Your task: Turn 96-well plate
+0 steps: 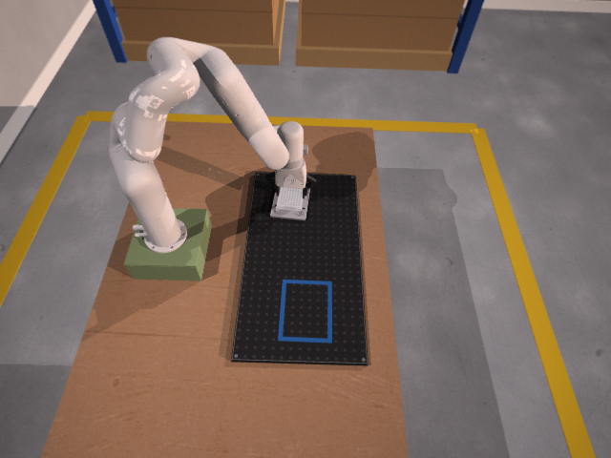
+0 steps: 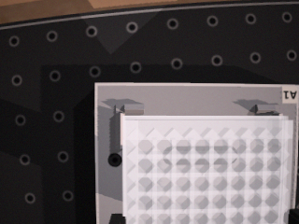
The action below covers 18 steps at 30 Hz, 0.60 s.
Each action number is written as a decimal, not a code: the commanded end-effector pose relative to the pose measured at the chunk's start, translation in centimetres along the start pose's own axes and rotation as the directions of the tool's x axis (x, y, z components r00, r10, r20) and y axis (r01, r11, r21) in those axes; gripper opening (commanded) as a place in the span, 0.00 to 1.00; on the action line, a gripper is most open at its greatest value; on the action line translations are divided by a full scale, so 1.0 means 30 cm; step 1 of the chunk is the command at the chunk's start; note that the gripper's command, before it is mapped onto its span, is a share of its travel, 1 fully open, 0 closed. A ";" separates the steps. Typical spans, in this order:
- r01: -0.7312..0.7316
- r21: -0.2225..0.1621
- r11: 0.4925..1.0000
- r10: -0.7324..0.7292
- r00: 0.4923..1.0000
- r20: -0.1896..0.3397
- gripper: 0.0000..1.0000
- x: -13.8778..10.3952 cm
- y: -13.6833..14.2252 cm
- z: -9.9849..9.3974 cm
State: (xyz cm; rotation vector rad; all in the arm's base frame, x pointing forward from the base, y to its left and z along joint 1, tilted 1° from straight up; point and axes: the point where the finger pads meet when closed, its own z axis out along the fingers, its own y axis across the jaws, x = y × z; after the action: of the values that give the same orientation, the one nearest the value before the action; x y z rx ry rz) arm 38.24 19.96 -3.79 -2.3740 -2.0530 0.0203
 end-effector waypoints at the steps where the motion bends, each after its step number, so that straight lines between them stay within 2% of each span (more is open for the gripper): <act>1: 0.000 -0.001 1.000 0.000 1.000 -0.007 0.00 0.004 0.005 -0.009; 18: 0.000 -0.001 1.000 0.000 1.000 -0.007 0.00 0.004 0.005 -0.039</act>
State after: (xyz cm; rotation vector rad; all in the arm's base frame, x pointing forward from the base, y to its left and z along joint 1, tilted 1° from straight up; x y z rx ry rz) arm 38.26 19.99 -2.92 -2.3735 -2.0538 0.0192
